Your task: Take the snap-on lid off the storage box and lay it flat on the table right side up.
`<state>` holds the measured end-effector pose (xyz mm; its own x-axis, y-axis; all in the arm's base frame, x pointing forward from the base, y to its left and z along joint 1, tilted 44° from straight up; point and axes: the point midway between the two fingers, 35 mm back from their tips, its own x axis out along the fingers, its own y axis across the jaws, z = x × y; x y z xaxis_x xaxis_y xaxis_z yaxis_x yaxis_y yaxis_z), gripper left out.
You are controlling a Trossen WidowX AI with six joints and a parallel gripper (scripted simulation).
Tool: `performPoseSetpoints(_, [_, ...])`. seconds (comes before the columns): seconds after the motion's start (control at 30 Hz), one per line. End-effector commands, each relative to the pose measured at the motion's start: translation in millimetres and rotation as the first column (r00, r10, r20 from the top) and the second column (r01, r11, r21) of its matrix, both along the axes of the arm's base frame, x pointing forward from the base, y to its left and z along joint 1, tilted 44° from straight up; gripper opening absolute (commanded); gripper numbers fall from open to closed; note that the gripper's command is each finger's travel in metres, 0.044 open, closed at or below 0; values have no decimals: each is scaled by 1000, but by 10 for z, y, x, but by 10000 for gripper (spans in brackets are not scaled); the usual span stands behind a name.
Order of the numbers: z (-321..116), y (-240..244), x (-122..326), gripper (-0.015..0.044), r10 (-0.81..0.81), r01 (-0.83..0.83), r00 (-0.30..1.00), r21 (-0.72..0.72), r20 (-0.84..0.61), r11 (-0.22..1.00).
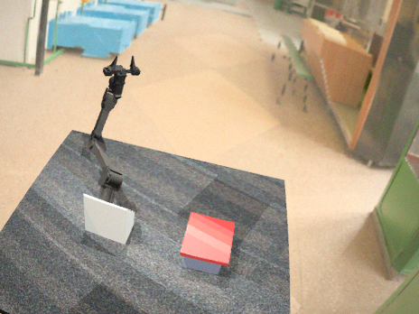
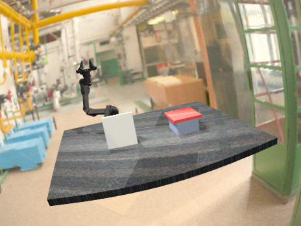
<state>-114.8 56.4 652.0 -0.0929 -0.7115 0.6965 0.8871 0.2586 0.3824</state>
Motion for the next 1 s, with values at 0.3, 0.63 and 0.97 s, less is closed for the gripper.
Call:
performPoseSetpoints(0.3, [-4,-1004,909,235,255,-245,965,134,-66,960])
performPoseSetpoints(0.63, [-319,-1691,1586,235,407,-353,902,296,-143,887])
performPoseSetpoints(0.97, [-1016,-2514,2534,235,657,-557,754,512,-20,654])
